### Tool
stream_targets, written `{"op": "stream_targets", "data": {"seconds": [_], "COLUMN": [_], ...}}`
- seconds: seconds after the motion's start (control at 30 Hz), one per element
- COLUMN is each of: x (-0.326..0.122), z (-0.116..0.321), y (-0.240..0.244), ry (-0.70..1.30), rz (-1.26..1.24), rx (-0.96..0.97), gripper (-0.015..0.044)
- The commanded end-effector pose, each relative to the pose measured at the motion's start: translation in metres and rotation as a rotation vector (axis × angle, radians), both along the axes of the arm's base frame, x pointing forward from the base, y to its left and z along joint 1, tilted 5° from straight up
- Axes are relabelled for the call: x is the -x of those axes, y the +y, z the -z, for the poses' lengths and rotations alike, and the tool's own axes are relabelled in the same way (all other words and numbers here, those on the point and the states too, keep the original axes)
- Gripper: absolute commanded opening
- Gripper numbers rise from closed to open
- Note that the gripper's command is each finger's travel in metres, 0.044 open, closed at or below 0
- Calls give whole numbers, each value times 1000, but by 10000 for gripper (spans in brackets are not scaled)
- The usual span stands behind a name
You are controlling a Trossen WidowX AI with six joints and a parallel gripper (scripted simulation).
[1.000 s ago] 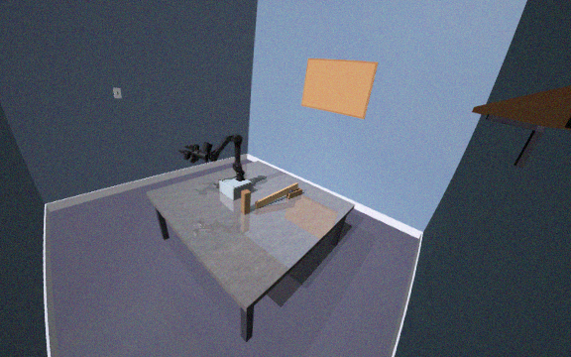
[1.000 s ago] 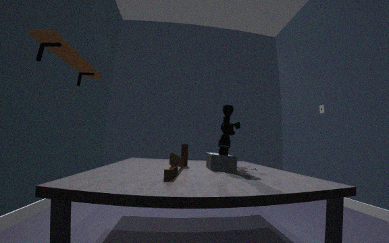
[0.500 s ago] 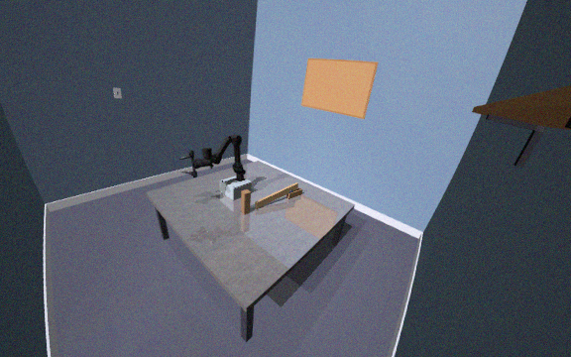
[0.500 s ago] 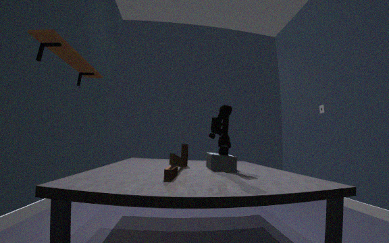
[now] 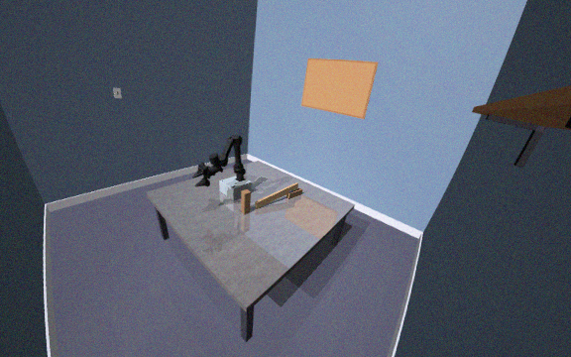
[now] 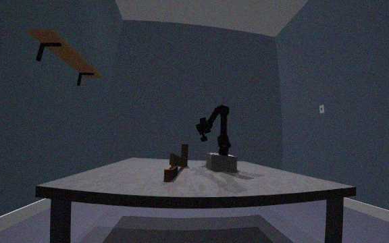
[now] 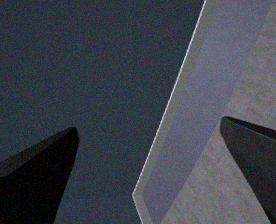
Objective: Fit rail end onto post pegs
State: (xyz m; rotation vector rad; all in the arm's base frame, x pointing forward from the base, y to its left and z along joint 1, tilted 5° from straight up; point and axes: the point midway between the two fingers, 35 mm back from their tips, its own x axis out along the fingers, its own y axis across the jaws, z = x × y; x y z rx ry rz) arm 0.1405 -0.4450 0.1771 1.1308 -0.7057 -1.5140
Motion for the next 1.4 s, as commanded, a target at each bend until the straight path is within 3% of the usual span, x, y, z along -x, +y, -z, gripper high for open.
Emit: {"op": "stream_targets", "data": {"seconds": [0.0, 0.33, 0.47, 0.77, 1.07, 1.37], "x": [-68, -169, -212, -239, -228, -188], "z": [24, 70, 63, 109, 154, 172], "y": [26, 112, 149, 246, 371, 456], "ry": [331, 948, 1069, 1561, 2042, 2155], "rz": [-293, -907, -1114, -1679, -2449, -3068], "rx": [-88, -126, -6, 136, 575, 1194], "gripper": [440, 440, 440, 440, 440, 440]}}
